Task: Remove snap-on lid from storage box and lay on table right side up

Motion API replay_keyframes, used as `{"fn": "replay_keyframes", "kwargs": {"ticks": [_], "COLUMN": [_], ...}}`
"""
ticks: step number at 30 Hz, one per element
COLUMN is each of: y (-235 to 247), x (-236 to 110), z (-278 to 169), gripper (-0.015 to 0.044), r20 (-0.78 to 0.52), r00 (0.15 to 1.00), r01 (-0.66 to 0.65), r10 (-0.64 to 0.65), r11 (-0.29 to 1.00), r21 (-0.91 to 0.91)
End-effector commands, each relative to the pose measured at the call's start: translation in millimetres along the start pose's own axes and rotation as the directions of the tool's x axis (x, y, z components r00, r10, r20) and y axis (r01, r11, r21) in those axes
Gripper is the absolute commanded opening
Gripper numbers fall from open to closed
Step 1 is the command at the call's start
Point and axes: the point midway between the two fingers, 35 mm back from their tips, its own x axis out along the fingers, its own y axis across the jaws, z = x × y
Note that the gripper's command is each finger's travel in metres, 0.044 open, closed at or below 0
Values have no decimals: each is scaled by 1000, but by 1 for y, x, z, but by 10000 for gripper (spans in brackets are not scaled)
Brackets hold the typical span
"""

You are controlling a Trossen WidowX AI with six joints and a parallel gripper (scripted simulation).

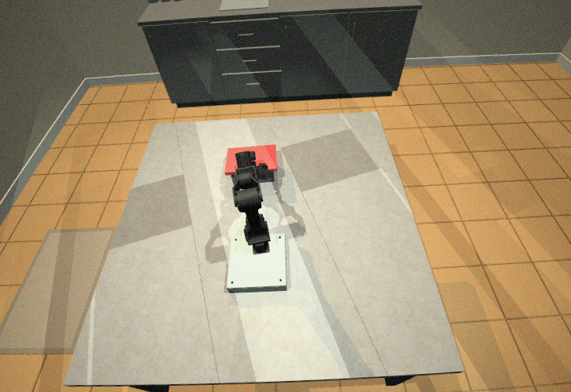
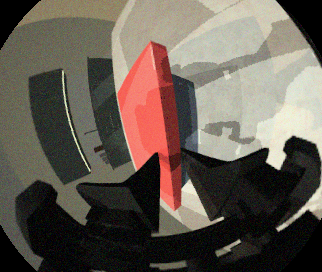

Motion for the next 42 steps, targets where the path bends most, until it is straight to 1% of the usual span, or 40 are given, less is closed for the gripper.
{"fn": "replay_keyframes", "kwargs": {"ticks": [1,25,42], "y": [1,2,20], "x": [0,2,-10], "z": [0,0,0], "gripper": [0,0,0], "r20": [-2,-2,-5], "r00": [1000,1000,1000], "r01": [-1,-1,0], "r10": [1,1,0], "r11": [1000,1000,1000], "r21": [-2,-2,-4]}}
